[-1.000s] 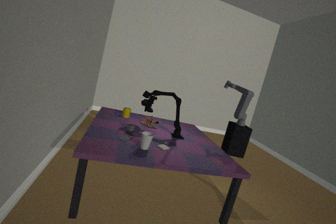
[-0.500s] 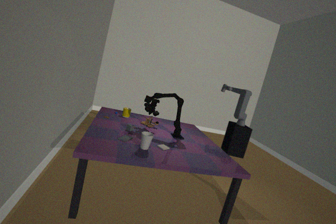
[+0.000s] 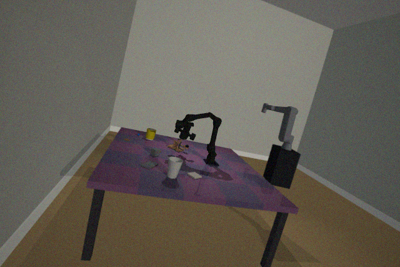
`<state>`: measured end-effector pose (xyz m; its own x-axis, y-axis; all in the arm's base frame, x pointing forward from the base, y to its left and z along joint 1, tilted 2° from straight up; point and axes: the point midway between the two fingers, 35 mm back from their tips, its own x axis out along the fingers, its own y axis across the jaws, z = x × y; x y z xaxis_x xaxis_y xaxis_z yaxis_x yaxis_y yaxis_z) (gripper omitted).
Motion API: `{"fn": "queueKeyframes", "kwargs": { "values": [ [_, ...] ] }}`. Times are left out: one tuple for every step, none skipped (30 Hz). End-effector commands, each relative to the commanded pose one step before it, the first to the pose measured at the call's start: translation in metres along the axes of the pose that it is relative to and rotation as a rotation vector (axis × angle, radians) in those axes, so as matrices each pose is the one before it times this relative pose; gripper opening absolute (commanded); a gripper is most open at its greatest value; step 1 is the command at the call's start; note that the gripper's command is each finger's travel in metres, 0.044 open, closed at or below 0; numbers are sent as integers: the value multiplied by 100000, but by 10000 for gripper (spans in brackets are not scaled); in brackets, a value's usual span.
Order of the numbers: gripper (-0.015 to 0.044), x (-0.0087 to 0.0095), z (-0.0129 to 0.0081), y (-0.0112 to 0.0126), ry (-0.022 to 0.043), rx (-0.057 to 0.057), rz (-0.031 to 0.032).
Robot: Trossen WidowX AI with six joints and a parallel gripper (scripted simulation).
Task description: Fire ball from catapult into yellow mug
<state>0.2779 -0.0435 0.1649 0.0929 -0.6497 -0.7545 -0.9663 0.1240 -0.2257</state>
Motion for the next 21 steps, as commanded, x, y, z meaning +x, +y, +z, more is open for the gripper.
{"fn": "queueKeyframes", "kwargs": {
  "values": [
    [0,43,-69,1401,5210,-13104,124],
    [0,-24,18,299,1227,-3242,-93],
    [0,-24,22,294,1234,-3245,-91],
    [0,-24,26,289,1242,-3247,-90],
    [0,-20,26,236,1036,-2693,-73],
    [0,-12,17,140,624,-1617,-43],
    [0,-4,6,46,209,-539,-14],
    [0,0,0,0,0,0,0],
    [0,0,0,0,0,0,0],
    [0,0,0,0,0,0,0],
    [0,0,0,0,0,0,0],
    [0,0,0,0,0,0,0],
    [0,18,19,-6,0,0,0],
    [0,55,58,-18,0,1,-1],
    [0,73,77,-24,0,2,-2],
    [0,107,112,-34,0,2,-2],
    [0,112,117,-34,0,2,-2],
    [0,113,118,-33,0,2,-2],
    [0,113,117,-32,0,2,-2],
    [0,113,117,-31,0,2,-2],
    [0,113,117,-30,0,2,-2]
  ]
}}
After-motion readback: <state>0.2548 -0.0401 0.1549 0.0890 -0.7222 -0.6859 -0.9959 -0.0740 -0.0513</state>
